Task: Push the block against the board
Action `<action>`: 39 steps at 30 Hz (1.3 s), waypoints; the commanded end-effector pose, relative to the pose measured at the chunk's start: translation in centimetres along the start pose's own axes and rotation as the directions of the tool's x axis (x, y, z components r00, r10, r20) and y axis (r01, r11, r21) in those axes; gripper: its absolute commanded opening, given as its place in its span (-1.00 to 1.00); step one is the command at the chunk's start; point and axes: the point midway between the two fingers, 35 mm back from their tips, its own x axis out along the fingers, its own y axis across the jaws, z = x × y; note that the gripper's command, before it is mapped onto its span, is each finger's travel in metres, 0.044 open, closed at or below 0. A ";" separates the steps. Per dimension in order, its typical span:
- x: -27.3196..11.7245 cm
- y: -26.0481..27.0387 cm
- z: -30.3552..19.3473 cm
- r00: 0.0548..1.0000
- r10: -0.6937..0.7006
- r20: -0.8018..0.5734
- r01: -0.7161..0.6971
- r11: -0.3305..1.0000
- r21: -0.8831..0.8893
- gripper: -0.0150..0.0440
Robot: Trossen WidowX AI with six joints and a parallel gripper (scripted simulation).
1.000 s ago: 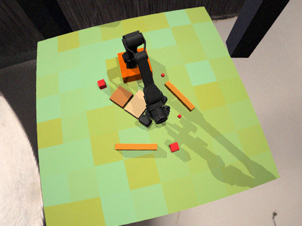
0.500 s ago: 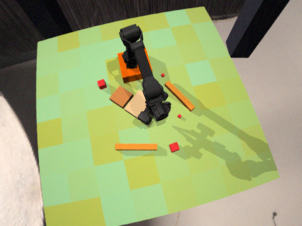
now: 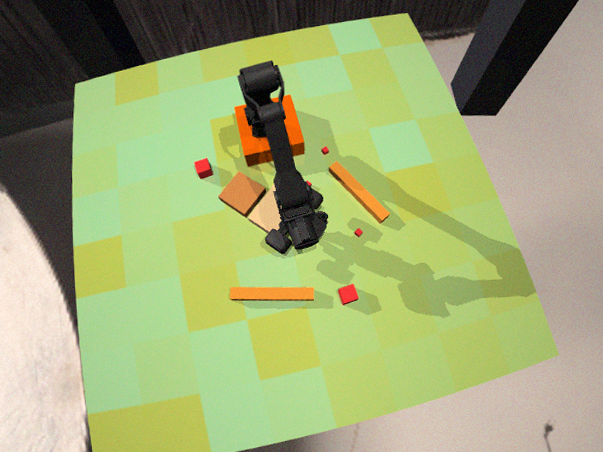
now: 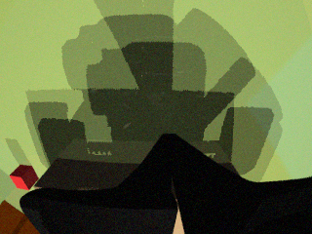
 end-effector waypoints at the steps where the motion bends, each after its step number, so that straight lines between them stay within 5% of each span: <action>1: 0.1 -0.2 0.0 1.000 -0.010 0.009 0.010 1.000 -0.004 -0.49; 39: 0.1 -0.6 -4.1 1.000 -0.010 0.006 0.010 1.000 -0.004 -0.49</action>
